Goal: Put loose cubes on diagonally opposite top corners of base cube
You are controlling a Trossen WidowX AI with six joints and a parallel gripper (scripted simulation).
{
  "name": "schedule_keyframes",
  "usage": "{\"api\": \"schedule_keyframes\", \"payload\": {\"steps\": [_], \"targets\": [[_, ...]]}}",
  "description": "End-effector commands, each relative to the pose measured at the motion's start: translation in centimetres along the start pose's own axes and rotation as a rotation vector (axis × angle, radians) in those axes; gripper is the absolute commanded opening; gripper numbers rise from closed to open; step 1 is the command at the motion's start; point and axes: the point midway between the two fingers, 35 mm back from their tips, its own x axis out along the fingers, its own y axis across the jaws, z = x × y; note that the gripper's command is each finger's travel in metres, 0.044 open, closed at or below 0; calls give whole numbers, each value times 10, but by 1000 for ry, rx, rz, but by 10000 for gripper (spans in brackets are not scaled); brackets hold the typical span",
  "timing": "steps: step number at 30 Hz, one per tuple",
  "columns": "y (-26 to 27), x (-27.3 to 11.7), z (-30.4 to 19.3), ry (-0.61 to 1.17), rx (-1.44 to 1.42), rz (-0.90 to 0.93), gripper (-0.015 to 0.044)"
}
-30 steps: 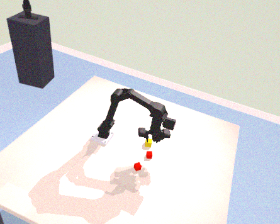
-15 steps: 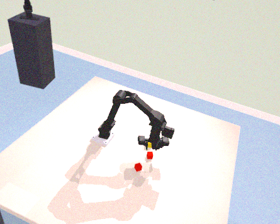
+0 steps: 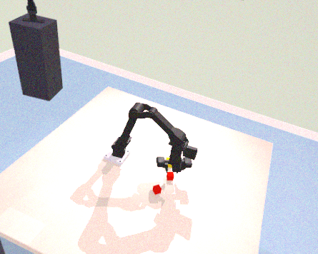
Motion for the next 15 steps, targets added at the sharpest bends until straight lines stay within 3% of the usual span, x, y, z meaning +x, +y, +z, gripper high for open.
{"api": "schedule_keyframes", "payload": {"steps": [1,15], "targets": [[-3,10,-1,5,-7,-15,265],[-4,30,-2,5,-7,-15,265]]}}
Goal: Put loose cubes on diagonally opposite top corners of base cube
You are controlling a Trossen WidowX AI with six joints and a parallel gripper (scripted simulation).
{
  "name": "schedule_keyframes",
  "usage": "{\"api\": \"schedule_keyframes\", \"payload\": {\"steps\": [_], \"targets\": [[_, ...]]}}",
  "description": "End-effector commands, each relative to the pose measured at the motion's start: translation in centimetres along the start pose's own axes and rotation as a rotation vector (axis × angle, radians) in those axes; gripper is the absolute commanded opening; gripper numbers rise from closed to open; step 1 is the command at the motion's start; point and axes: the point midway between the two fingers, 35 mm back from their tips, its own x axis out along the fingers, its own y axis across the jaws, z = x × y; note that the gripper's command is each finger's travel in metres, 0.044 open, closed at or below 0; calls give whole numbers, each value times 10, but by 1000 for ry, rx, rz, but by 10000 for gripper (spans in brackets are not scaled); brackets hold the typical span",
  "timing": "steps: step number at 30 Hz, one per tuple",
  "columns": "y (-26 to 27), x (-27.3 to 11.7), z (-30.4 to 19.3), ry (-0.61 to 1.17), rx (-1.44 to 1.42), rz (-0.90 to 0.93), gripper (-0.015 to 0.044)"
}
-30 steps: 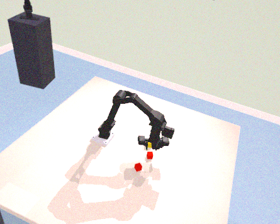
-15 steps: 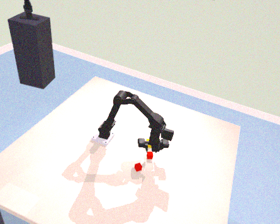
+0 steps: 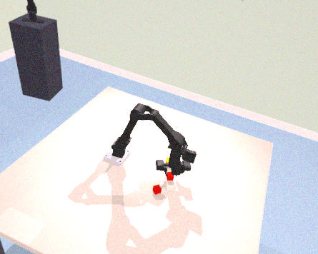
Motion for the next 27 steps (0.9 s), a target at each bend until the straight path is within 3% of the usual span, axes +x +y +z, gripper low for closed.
{"api": "schedule_keyframes", "payload": {"steps": [1,6,27], "targets": [[-3,6,-1,4,-7,-13,239],[-3,6,-1,4,-7,-13,107],[11,-15,-2,-11,-5,39,105]]}}
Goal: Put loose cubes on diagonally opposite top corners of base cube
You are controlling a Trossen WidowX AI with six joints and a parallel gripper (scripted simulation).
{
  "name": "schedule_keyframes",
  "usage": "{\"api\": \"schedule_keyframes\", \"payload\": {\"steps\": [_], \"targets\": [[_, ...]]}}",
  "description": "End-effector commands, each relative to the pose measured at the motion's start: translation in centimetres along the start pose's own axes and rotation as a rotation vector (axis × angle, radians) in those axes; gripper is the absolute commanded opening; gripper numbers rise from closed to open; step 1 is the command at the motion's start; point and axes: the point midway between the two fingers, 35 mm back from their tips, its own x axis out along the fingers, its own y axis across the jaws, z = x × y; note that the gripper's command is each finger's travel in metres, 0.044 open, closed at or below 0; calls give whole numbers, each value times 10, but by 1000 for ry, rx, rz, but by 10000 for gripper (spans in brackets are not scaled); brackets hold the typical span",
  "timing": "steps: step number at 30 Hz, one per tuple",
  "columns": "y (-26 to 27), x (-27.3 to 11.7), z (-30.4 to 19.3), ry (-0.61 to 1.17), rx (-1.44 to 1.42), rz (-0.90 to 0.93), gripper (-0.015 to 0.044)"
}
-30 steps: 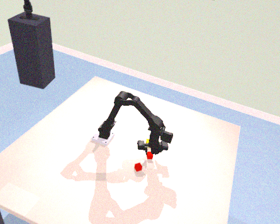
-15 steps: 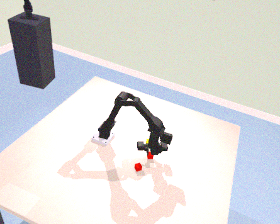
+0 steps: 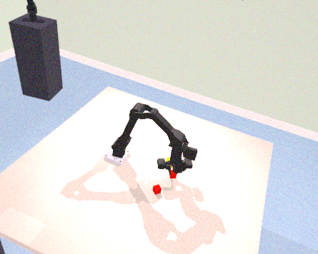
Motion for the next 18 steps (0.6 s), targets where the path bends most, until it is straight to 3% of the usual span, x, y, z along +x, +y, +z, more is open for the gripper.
{"api": "schedule_keyframes", "payload": {"steps": [1,18], "targets": [[2,-6,1,0,7,5,105],[3,-25,3,3,7,-6,105]]}}
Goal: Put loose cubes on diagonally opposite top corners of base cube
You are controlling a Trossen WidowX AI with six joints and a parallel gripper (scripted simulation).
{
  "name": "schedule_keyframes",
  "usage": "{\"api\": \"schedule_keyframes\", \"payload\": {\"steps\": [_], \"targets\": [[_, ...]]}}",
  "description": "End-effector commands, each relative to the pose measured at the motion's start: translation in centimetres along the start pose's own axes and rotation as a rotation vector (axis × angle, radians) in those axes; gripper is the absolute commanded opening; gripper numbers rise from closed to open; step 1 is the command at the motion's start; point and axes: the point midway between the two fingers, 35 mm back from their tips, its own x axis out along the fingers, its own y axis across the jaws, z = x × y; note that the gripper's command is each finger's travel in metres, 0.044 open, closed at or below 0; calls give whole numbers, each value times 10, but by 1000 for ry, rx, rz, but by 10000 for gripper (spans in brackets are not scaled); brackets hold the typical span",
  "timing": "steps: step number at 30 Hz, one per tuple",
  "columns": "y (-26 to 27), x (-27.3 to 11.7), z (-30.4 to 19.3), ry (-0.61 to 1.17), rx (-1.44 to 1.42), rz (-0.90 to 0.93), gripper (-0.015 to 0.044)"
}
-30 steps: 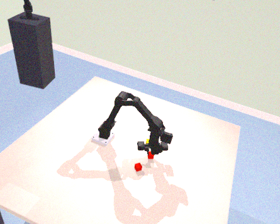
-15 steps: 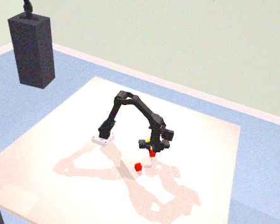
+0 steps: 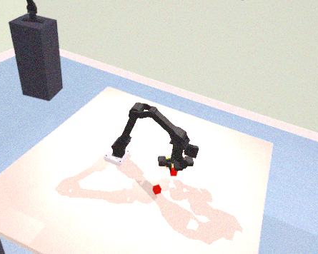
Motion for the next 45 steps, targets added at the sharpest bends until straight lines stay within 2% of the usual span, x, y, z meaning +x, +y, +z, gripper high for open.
{"api": "schedule_keyframes", "payload": {"steps": [1,45], "targets": [[2,-6,1,-2,7,3,105],[-3,-57,2,7,6,-26,105]]}}
